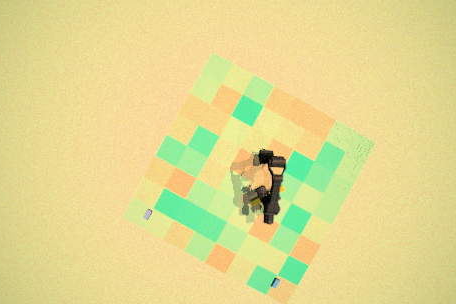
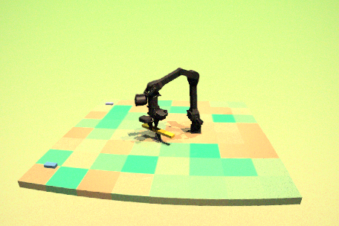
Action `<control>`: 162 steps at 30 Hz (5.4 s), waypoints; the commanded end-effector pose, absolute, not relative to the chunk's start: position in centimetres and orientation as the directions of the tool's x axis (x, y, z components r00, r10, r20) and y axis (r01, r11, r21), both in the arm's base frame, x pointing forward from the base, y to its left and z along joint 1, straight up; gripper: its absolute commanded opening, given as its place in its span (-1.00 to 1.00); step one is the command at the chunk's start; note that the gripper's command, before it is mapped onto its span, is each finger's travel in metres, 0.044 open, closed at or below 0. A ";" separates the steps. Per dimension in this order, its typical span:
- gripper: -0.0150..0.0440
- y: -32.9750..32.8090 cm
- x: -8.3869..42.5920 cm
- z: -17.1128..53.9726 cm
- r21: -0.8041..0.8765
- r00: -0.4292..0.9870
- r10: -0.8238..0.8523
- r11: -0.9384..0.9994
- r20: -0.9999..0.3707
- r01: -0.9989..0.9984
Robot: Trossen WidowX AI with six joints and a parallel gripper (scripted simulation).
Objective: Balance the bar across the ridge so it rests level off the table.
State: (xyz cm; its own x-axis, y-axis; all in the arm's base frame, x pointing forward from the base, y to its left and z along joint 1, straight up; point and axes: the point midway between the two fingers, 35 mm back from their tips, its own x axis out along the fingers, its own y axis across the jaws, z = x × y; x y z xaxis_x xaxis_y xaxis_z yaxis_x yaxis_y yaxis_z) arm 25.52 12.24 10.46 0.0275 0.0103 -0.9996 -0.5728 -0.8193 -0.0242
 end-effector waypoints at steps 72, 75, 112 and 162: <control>0.07 12.2 25.5 10.4 -0.026 0.028 0.011 -0.819 -1.000 -0.574; 0.07 12.2 25.5 10.4 -0.026 0.028 0.011 -0.819 -1.000 -0.574; 0.09 12.2 25.5 10.4 -0.026 0.028 0.011 -0.819 -1.000 -0.574; 1.00 12.1 25.3 20.4 -0.025 0.028 0.011 -0.818 -1.000 -0.574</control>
